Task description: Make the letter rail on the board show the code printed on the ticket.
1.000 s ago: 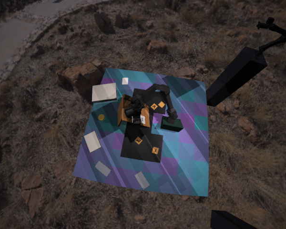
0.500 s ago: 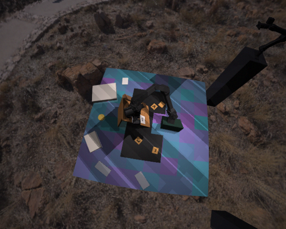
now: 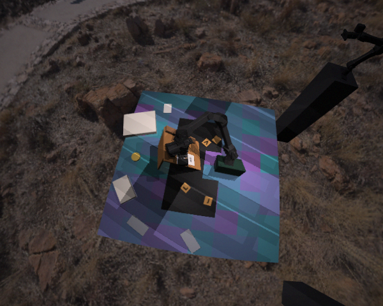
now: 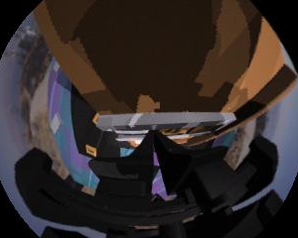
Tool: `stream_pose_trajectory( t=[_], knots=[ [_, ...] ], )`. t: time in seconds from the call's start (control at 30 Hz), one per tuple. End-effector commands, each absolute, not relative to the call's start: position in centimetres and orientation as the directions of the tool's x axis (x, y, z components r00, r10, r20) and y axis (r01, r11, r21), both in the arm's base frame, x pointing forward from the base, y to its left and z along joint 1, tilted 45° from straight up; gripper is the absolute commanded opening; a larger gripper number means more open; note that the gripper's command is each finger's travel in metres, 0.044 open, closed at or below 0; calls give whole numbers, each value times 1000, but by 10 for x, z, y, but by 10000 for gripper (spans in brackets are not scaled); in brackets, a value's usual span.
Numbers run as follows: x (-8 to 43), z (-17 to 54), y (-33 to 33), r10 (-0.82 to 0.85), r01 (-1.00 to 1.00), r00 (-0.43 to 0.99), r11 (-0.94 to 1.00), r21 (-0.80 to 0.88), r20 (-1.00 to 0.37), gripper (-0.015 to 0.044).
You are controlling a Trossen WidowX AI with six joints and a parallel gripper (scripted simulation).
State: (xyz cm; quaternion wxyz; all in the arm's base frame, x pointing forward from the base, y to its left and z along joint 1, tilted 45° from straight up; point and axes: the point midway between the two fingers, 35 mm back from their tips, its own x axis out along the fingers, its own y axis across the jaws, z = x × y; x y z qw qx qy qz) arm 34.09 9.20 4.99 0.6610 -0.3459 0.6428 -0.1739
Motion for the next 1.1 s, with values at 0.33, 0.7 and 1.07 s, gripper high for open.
stream_pose_trajectory(
  t=[0.33, 0.7, 1.07],
  knots=[
    [342, 53, 87, -678, -220, 111, 696, -683, -727, 0],
    [343, 55, 85, -678, -220, 111, 696, -683, -726, 0],
    [343, 57, 82, -678, -220, 111, 696, -684, -726, 0]
  ],
)
